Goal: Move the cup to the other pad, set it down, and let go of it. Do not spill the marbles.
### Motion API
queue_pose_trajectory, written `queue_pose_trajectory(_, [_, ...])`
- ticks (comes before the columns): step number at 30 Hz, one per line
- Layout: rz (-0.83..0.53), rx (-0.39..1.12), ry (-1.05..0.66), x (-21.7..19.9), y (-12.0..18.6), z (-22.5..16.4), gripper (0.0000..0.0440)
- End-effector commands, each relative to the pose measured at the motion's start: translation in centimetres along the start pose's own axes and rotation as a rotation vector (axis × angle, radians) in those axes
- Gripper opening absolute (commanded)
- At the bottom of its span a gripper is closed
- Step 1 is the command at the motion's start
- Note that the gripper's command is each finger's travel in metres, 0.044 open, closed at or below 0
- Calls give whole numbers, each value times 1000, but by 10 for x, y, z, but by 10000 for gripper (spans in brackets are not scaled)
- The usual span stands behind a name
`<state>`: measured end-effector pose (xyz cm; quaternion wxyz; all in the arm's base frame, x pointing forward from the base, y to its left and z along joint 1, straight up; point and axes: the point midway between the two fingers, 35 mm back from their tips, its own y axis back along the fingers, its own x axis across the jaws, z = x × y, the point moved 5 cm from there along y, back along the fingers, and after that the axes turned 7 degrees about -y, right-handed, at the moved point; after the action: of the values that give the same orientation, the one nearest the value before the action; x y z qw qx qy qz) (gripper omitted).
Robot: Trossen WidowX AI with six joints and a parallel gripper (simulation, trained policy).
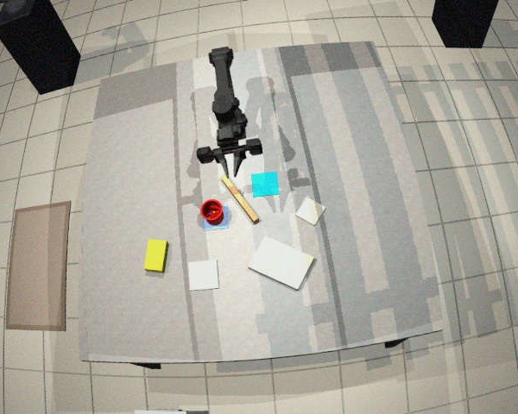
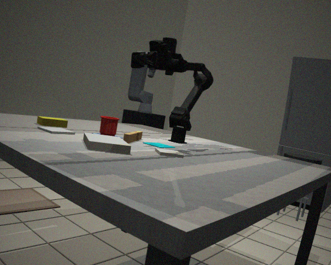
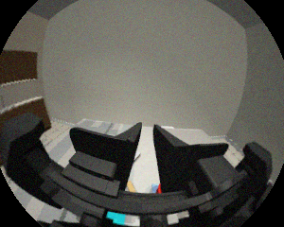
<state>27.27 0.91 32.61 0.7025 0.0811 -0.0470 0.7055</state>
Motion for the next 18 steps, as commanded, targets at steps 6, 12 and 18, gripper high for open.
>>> queue_pose_trajectory(6, [2, 118, -46, 8, -14, -4, 85])
queue_pose_trajectory(12, [-1, 207, -81, 14, -23, -8, 101])
queue_pose_trajectory(18, [-16, 299, -114, 19, -31, -12, 99])
